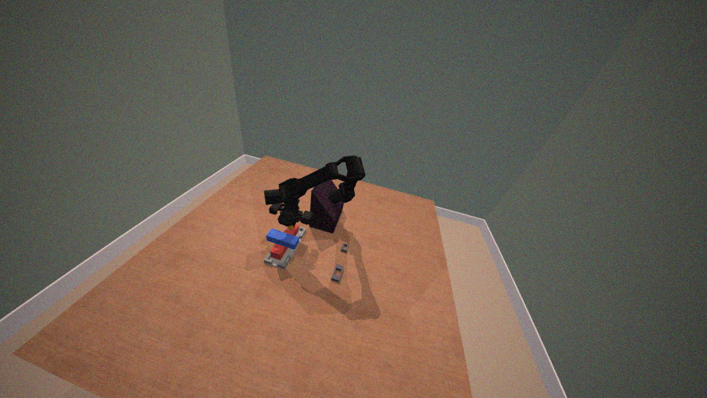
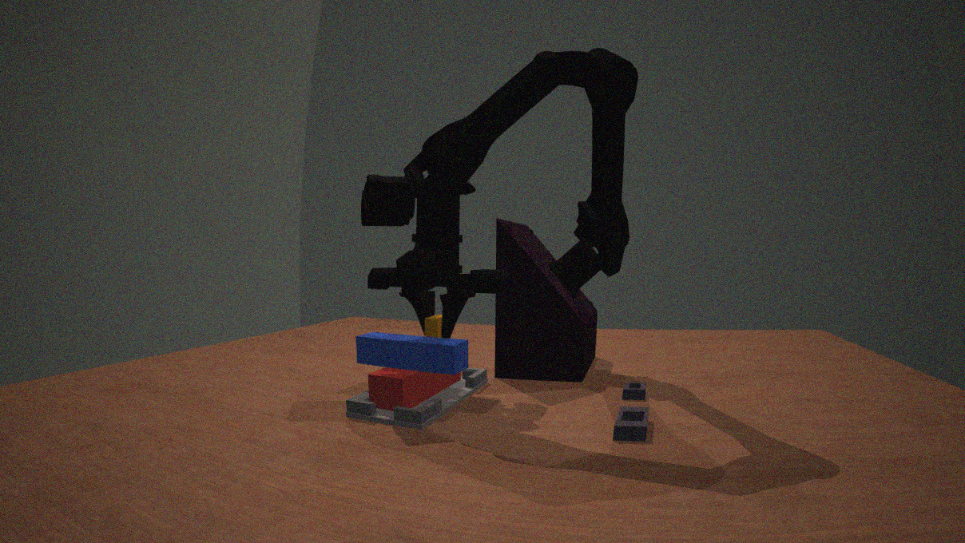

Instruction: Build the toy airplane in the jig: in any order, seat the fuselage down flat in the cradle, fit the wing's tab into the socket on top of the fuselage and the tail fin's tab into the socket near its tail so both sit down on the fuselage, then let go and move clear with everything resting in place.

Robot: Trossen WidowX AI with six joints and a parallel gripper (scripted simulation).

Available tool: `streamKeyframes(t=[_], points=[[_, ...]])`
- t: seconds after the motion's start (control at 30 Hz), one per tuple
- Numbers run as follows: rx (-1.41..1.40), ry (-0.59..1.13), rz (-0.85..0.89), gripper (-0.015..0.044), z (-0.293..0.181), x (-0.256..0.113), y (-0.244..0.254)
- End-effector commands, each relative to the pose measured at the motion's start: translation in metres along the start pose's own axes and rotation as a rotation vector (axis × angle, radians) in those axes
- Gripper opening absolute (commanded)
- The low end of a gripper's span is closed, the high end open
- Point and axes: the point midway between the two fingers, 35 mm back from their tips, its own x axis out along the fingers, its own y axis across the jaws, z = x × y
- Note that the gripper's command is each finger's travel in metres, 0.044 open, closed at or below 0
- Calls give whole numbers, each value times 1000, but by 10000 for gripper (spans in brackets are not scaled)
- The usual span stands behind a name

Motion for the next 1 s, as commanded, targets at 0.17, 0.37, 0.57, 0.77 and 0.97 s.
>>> streamKeyframes(t=[0.17,0.37,0.57,0.77,0.97], points=[[-1,0,-1,26,0,0,0],[-1,0,-1,184,0,0,0],[-1,0,-1,260,0,0,0],[-1,0,-1,260,0,0,0],[6,2,-4,260,2,-81,-2]])
